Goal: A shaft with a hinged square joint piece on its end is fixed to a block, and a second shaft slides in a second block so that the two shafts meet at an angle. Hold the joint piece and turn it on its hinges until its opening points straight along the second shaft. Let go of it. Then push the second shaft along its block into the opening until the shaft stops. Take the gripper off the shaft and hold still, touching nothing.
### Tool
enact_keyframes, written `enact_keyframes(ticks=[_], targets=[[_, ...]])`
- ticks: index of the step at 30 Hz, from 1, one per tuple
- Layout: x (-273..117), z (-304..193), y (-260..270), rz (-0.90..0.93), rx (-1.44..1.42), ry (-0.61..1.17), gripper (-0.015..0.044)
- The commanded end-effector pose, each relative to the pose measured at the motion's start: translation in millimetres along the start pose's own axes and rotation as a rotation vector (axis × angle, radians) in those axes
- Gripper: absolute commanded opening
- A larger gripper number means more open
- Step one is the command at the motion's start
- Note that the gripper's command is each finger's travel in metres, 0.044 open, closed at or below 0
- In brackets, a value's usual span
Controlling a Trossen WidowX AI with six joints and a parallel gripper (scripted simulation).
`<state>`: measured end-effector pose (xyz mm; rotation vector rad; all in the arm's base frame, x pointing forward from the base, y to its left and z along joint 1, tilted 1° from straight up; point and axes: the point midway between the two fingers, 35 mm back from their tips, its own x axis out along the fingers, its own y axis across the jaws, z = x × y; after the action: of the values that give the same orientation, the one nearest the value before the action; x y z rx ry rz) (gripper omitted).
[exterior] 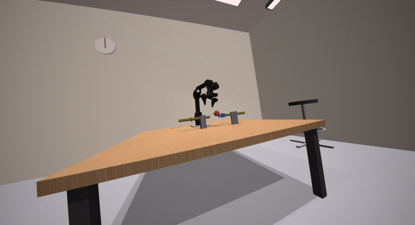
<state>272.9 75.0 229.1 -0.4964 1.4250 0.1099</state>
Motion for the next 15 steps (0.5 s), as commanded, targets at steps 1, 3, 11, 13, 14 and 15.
enact_keyframes(ticks=[1,3,11,13,14,15], targets=[[2.0,0.1,0.1,0.023,-0.1,0.005,0.044],[2.9,0.1,0.0,0.033,-0.154,0.007,0.044],[6.4,0.4,-0.3,0.077,-0.368,0.005,0.044],[7.2,0.5,-0.4,0.088,-0.421,0.002,0.044],[7.6,0.5,-0.5,0.093,-0.448,0.0,0.044],[8.0,0.6,-0.5,0.098,-0.475,-0.001,0.044]])
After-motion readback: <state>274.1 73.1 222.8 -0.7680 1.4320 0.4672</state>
